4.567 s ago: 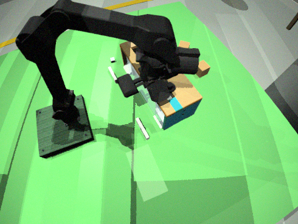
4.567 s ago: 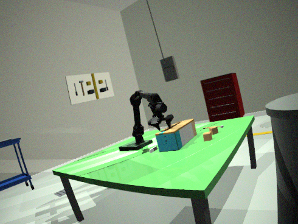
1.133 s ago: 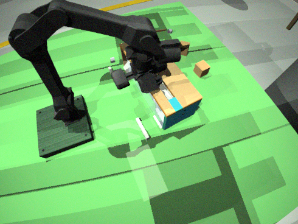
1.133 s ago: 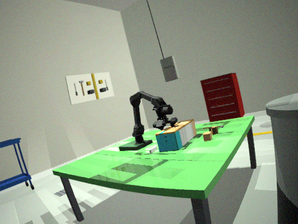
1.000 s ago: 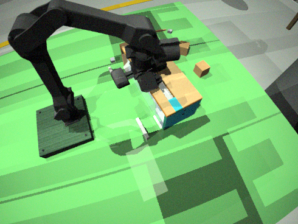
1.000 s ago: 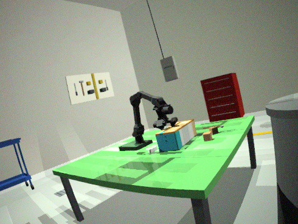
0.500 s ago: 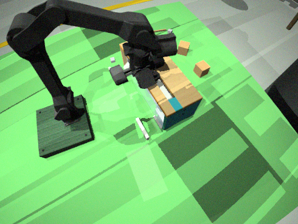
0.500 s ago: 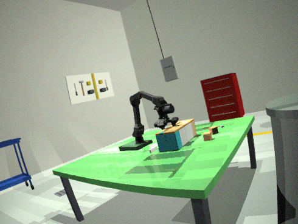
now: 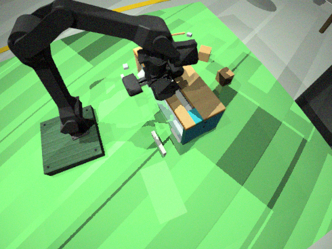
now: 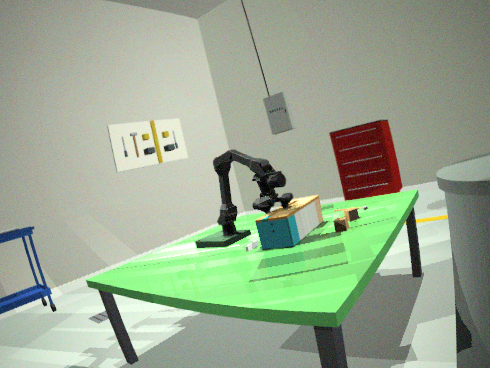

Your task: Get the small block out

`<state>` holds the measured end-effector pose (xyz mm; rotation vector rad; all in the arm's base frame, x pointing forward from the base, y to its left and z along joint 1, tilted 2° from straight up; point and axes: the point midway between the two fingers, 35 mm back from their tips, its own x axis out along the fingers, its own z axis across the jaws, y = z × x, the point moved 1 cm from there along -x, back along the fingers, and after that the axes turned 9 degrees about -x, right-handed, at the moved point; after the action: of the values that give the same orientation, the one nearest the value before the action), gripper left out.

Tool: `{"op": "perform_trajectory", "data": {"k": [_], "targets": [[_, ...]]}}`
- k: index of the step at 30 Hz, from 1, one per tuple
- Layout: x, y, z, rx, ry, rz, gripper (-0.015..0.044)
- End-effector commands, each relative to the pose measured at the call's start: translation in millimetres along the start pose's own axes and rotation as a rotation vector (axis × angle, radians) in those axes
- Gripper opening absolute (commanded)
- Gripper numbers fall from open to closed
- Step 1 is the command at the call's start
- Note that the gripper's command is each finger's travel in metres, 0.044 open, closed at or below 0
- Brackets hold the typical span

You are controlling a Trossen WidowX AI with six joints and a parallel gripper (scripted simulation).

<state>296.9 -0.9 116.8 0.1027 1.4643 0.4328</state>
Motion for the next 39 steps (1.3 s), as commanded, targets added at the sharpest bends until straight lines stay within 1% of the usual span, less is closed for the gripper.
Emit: {"op": "perform_trajectory", "data": {"k": [1,25,31,39], "targets": [[-0.1,2.5,1.2,-0.007,-0.003,0.001,0.0400],[8.0,25.0,4.7,-0.007,-0.003,0.003,0.0400],[4.5,15.2,3.4,-0.007,-0.003,0.002,0.0400],[4.7,15.9,3.5,-0.007,-0.003,0.002,0.0400]]}}
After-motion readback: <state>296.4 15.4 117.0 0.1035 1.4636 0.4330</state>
